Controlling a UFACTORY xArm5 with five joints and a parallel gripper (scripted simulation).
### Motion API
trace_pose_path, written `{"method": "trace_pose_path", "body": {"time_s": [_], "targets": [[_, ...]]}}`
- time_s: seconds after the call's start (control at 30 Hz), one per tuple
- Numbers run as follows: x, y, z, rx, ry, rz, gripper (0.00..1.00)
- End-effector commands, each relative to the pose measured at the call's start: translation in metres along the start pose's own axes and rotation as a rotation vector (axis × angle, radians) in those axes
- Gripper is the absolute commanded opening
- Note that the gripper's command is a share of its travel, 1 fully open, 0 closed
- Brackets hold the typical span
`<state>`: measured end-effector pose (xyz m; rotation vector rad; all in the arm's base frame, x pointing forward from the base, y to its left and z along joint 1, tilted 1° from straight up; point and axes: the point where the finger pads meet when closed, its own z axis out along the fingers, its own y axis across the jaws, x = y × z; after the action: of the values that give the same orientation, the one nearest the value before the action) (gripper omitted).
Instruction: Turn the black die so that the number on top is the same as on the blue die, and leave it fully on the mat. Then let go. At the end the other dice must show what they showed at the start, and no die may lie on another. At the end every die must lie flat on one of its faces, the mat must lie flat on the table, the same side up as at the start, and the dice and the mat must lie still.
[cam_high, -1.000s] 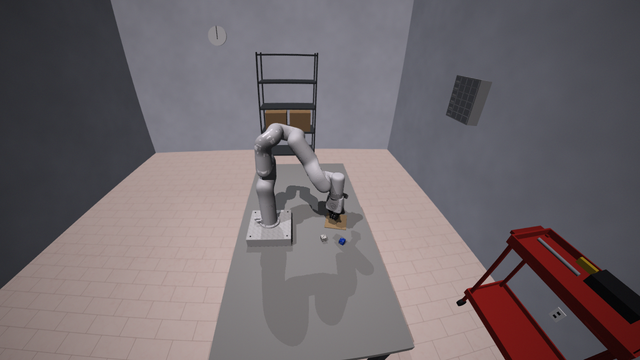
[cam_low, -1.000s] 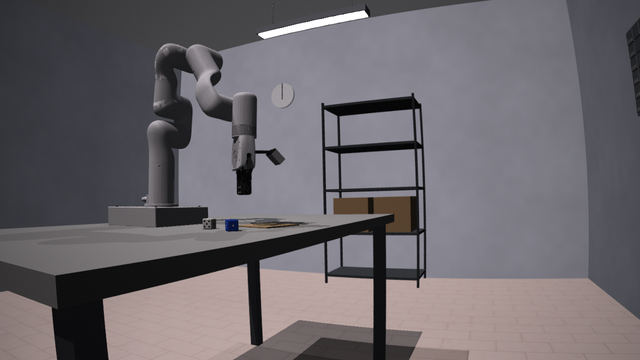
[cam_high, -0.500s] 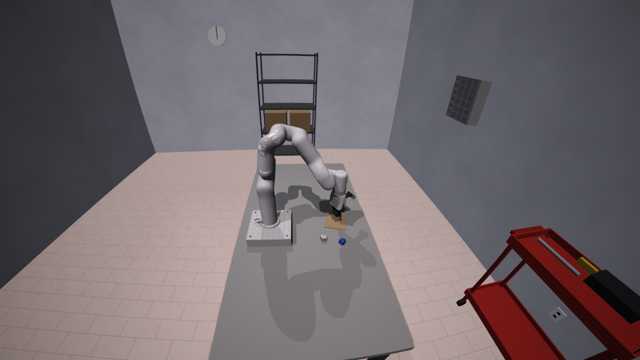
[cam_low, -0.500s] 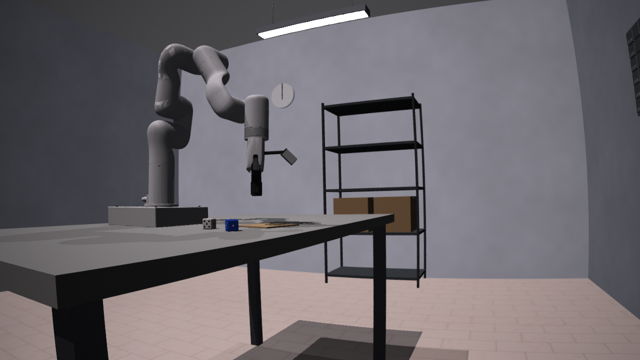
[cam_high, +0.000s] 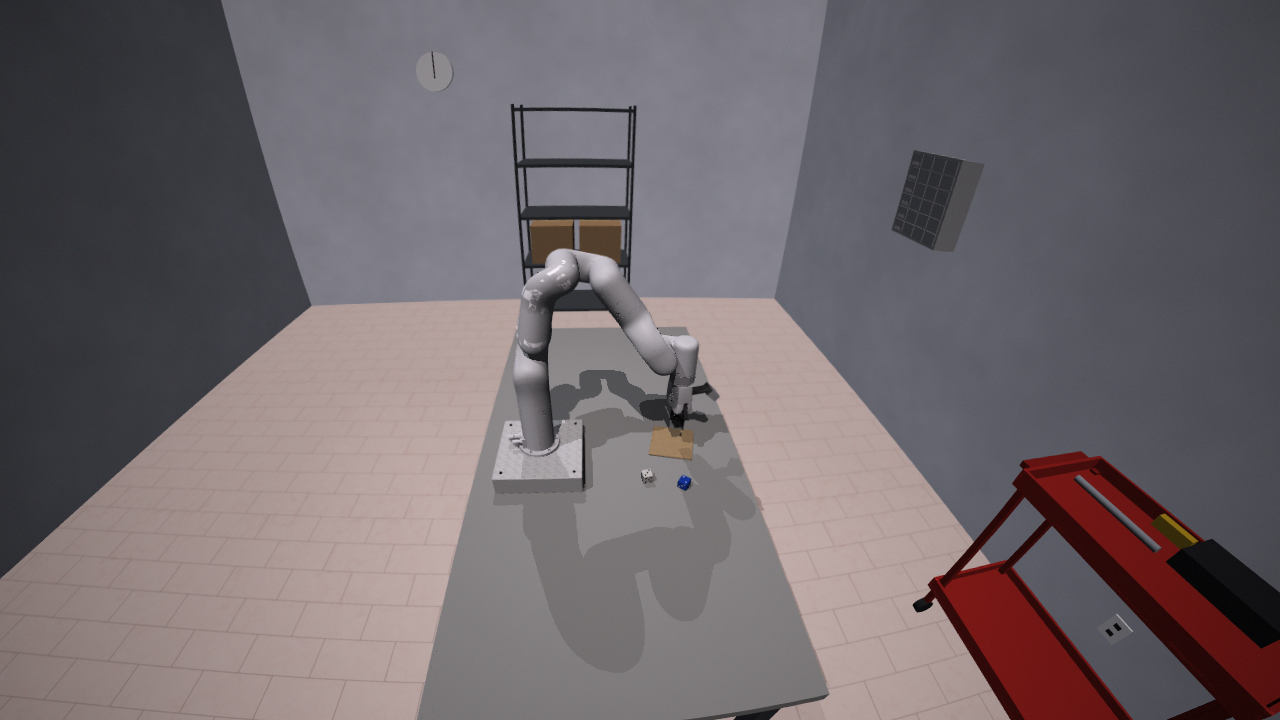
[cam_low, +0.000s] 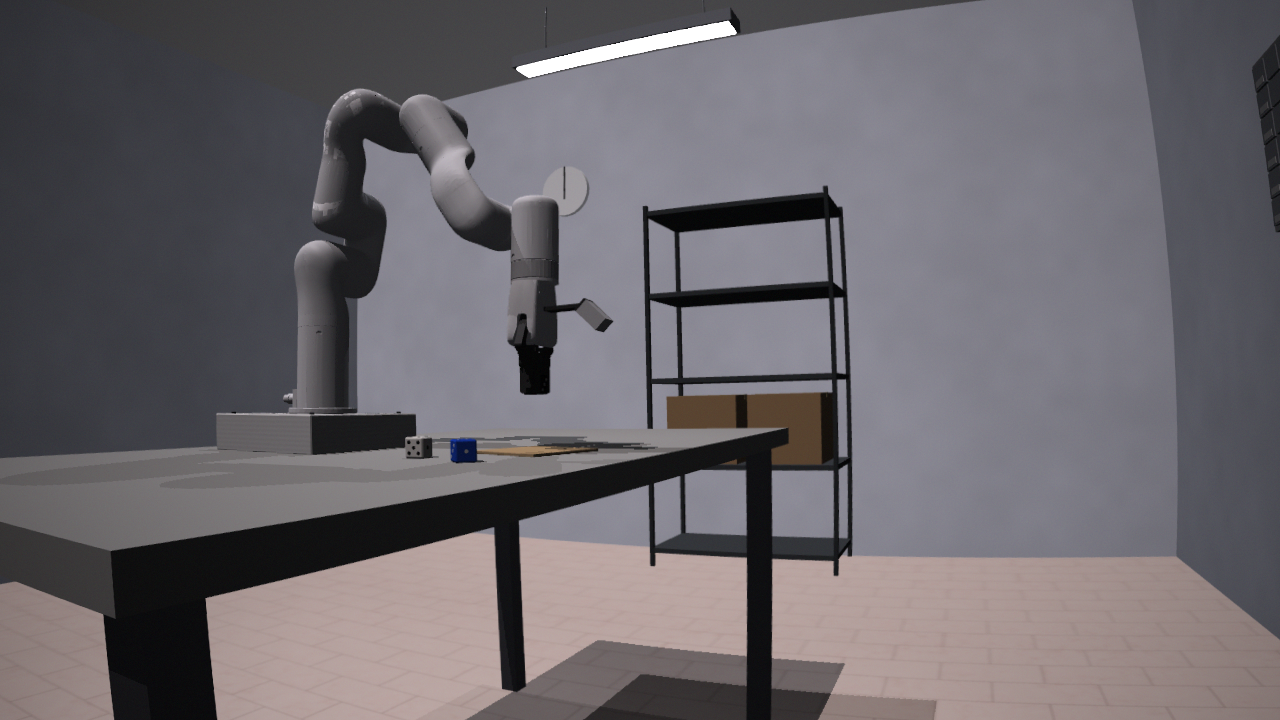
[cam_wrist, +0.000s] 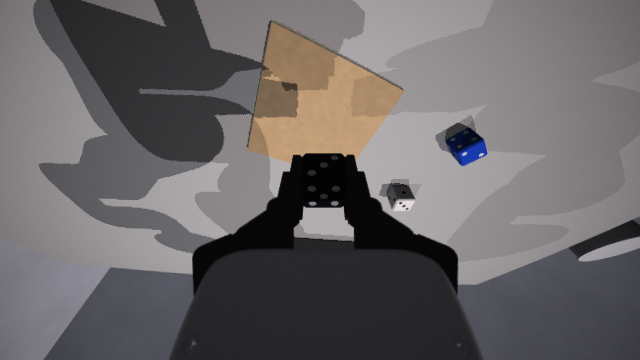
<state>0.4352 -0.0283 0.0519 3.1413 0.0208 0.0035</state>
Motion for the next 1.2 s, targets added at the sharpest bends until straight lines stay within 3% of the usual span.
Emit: {"method": "trace_pose_path", "body": {"time_s": [0.0,0.17,0.27,0.37,0.5,0.6,0.7,0.93,0.97,1.0,1.07,1.17], "targets": [[0.005,-0.0044,-0.0004,0.0,0.0,0.064,0.27],[0.0051,-0.0045,-0.0002,0.0,0.01,0.065,0.27],[0.0052,-0.0046,0.0003,-0.002,0.045,0.065,0.27],[0.0047,-0.005,0.0002,-0.004,0.115,0.065,0.27],[0.0041,-0.006,0.0005,-0.008,0.254,0.066,0.27],[0.004,-0.0061,0.0005,-0.008,0.256,0.066,0.27],[0.0037,-0.0069,0.001,-0.011,0.375,0.067,0.27],[0.0031,-0.0077,0.0019,-0.013,0.511,0.067,0.27],[0.0024,-0.0079,0.0015,-0.014,0.552,0.067,0.27],[0.0023,-0.0079,0.0015,-0.014,0.553,0.067,0.27],[0.0029,-0.0077,0.0026,-0.017,0.617,0.063,0.27],[0.0027,-0.0077,0.0026,-0.018,0.632,0.062,0.27]]}}
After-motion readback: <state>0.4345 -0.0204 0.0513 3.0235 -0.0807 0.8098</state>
